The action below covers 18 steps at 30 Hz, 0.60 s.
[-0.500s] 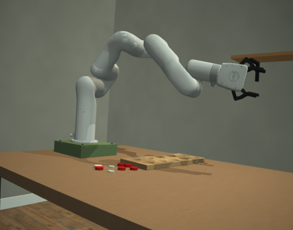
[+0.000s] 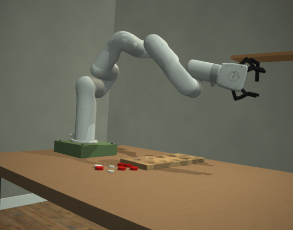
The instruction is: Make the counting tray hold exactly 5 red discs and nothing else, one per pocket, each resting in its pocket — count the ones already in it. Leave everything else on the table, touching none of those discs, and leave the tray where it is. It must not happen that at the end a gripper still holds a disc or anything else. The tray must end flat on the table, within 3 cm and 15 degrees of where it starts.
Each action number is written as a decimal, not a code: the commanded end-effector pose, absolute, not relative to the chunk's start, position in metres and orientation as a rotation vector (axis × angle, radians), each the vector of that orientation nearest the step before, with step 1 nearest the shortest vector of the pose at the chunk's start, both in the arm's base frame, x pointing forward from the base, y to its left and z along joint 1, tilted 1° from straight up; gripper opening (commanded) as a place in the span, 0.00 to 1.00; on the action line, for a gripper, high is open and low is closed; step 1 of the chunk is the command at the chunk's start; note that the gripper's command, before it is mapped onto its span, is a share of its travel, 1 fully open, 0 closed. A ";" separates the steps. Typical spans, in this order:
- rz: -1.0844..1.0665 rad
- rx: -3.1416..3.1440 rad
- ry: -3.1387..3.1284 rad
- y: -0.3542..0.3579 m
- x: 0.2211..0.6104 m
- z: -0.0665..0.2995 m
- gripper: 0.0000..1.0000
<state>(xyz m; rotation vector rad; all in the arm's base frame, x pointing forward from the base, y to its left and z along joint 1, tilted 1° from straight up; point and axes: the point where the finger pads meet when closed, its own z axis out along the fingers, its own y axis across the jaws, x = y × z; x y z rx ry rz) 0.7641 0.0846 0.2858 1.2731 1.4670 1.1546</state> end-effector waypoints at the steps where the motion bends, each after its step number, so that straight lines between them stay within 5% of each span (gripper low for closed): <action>1: 1.157 1.270 1.463 0.085 0.764 0.289 1.00; 2: 1.157 1.270 1.463 0.085 0.764 0.289 1.00; 3: 1.157 1.271 1.463 0.084 0.764 0.289 0.47; 18: 0.933 1.710 1.502 -0.023 0.721 0.221 0.47</action>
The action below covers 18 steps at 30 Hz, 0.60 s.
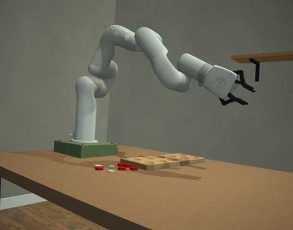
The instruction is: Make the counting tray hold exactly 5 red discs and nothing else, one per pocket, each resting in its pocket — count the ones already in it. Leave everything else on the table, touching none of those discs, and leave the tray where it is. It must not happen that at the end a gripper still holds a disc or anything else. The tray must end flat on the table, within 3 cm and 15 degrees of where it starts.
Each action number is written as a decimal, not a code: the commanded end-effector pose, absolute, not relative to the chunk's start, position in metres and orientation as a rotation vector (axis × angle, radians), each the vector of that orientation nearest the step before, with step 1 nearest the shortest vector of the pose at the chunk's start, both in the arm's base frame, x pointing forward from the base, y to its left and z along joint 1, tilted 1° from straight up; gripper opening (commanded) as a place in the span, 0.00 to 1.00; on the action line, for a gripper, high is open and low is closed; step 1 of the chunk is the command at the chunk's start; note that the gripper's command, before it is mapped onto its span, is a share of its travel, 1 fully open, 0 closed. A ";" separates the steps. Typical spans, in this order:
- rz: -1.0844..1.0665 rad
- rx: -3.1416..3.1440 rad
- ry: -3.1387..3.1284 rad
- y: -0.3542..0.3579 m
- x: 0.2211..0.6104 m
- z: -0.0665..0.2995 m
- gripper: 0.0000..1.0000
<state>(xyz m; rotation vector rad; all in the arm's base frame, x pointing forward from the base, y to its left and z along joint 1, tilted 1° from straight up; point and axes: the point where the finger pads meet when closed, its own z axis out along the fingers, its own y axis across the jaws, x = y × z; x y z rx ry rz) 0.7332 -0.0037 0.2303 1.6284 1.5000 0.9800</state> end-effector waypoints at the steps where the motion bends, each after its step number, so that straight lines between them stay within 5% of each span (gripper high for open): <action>1: 0.933 1.710 1.502 -0.023 0.721 0.221 0.47; 18: 0.625 2.226 1.414 -0.120 0.613 0.148 0.47</action>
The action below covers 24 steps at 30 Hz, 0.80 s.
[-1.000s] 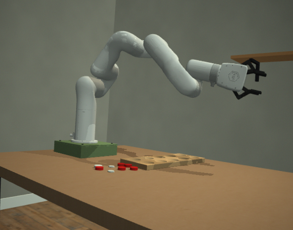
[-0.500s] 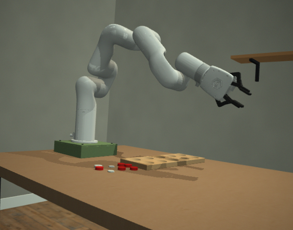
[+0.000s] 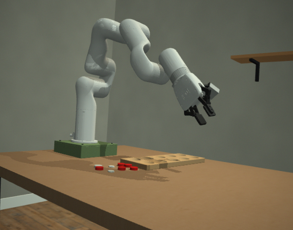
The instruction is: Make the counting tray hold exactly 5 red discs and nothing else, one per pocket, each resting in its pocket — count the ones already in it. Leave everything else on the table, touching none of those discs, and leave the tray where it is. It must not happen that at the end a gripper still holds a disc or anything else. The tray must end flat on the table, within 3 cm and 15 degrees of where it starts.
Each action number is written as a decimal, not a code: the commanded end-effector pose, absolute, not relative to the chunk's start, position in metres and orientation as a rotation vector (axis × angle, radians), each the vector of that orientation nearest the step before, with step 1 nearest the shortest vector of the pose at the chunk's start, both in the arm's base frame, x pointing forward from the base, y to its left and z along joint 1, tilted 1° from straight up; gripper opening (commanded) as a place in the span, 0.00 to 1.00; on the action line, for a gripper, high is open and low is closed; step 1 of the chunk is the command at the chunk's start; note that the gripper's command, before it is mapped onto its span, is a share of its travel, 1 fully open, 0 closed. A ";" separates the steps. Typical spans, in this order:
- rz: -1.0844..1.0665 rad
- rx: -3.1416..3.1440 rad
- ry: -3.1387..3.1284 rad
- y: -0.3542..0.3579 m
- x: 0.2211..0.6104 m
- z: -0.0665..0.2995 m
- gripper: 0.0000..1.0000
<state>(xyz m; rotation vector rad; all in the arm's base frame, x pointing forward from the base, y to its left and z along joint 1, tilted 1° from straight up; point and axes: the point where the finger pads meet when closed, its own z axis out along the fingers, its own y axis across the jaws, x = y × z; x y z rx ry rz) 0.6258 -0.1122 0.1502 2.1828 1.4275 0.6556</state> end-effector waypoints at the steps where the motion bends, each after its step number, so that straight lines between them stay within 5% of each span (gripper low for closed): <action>1: 0.566 2.313 1.385 -0.133 0.589 0.136 0.47; 24: 0.087 2.902 1.050 -0.176 0.390 0.073 0.47</action>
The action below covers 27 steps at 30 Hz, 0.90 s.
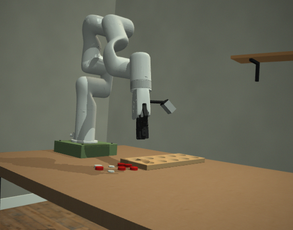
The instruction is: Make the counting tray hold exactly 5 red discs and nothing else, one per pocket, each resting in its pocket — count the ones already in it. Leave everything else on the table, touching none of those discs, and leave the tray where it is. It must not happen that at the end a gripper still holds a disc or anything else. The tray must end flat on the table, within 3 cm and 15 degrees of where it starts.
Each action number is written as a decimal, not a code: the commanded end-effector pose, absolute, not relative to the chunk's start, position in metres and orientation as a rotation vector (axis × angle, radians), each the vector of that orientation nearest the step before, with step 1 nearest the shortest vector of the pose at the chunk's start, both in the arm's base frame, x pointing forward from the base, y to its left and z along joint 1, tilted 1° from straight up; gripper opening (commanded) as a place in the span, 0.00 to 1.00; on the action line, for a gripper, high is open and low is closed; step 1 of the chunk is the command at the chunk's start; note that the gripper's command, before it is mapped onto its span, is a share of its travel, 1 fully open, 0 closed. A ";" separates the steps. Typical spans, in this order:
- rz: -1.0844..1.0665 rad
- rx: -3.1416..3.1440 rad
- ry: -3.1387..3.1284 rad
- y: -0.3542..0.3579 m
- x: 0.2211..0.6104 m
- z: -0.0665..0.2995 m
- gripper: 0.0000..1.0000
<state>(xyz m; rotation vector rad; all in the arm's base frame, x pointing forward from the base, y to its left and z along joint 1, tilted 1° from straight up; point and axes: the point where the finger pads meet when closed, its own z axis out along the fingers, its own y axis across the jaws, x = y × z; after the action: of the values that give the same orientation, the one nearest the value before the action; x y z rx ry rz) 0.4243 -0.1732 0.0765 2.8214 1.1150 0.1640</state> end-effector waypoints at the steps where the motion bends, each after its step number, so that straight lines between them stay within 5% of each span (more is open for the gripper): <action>1: 0.062 2.926 1.030 -0.176 0.380 0.071 0.47; 5: -0.018 3.002 0.962 -0.174 0.349 0.065 0.47; 14: -0.023 3.007 0.958 -0.174 0.347 0.059 0.47; 27: -0.023 3.007 0.958 -0.173 0.346 -0.033 0.47</action>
<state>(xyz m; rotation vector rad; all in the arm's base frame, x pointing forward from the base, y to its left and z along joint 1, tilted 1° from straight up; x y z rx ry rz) 0.3395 -0.1694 -0.0208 3.0137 0.9602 -0.0352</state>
